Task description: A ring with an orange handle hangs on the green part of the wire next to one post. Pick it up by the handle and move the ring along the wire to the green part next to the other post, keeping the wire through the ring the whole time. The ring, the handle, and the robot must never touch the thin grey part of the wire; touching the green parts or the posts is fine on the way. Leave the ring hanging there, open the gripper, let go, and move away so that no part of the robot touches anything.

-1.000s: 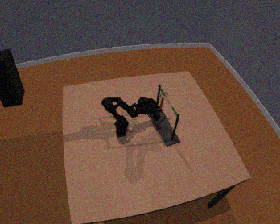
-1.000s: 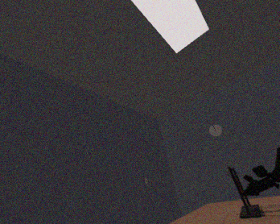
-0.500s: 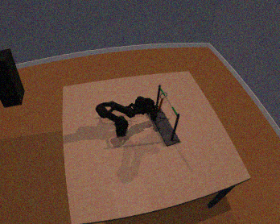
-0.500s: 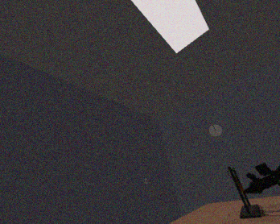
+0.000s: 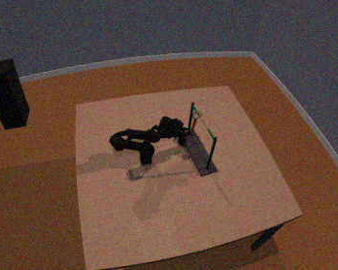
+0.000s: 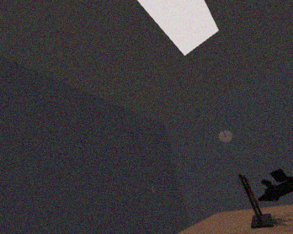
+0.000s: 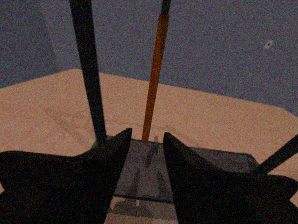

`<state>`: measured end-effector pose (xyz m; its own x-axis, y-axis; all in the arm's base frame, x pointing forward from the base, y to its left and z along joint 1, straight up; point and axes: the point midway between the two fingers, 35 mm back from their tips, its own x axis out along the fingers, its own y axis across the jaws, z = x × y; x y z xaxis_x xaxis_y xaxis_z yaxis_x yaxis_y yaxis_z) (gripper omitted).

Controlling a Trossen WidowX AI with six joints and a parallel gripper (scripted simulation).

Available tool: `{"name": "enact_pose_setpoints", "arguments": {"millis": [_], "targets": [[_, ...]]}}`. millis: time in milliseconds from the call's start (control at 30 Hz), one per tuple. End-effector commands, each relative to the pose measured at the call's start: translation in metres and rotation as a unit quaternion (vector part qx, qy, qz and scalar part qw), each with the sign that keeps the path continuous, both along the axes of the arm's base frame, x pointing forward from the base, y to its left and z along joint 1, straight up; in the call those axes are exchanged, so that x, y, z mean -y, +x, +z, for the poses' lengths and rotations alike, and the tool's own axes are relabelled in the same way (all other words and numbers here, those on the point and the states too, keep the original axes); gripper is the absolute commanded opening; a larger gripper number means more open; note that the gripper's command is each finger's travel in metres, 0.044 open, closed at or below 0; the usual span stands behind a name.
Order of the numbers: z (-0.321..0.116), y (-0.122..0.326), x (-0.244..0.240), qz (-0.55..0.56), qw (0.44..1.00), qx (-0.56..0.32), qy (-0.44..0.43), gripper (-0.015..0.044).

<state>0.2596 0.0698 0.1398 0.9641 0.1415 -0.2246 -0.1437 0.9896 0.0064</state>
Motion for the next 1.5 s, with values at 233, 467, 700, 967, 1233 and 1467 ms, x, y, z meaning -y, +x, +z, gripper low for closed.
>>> {"name": "enact_pose_setpoints", "arguments": {"millis": [233,467,700,967,1233,1467], "targets": [[-0.001,-0.005,0.001,-0.001,1.0,-0.001,0.002,0.016],[-0.001,-0.005,0.001,-0.001,1.0,-0.001,0.002,0.016],[-0.001,-0.005,0.001,-0.001,1.0,-0.001,0.002,0.016],[0.001,-0.007,0.001,0.001,1.0,0.0,0.001,0.0212],[0.01,-0.043,0.006,0.001,1.0,-0.001,0.001,0.0423],[0.01,-0.054,0.01,0.001,1.0,-0.002,0.0,0.044]]}}
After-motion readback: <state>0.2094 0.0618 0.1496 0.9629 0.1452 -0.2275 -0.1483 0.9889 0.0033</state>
